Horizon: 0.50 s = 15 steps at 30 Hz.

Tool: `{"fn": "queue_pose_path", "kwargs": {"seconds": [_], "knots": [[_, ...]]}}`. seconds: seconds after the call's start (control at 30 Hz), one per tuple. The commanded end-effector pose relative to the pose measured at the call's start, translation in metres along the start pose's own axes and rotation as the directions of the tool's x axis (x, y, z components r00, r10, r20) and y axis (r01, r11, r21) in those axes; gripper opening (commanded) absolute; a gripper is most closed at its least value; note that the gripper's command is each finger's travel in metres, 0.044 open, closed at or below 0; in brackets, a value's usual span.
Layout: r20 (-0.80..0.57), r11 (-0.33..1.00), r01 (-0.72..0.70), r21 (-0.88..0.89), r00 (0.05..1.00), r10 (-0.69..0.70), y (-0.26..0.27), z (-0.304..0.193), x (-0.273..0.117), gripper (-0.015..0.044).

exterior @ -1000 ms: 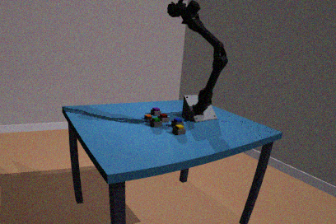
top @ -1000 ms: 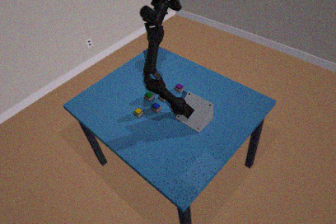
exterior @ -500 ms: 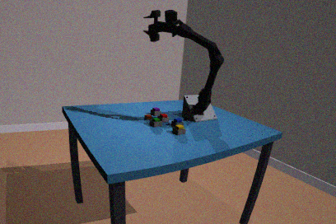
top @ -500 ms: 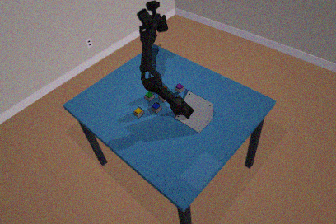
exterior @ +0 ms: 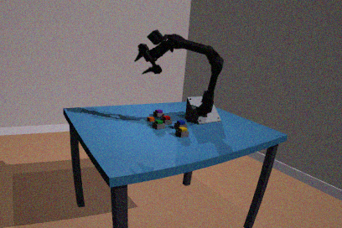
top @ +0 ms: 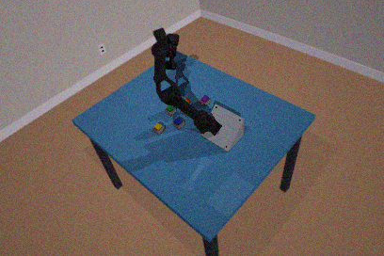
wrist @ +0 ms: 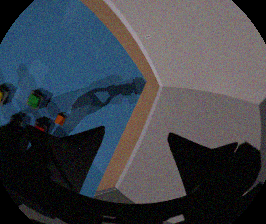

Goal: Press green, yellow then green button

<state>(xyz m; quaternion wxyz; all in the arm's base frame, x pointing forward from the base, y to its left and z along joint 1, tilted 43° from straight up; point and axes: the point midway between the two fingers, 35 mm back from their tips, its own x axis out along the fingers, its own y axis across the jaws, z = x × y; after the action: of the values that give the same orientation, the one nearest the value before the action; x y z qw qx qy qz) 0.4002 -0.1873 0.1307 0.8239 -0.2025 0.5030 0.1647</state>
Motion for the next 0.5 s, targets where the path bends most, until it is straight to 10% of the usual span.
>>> {"fn": "queue_pose_path", "kwargs": {"seconds": [0.0,0.27,0.47], "knots": [[-0.017,0.945,-0.288,0.153,0.956,0.294,0.077,0.008,0.019,0.0400],[-0.057,0.626,-0.602,0.495,0.697,0.715,0.201,0.019,0.006,0.0400],[-0.060,0.585,-0.612,0.532,0.662,0.747,0.212,0.020,0.003,0.0400]]}}
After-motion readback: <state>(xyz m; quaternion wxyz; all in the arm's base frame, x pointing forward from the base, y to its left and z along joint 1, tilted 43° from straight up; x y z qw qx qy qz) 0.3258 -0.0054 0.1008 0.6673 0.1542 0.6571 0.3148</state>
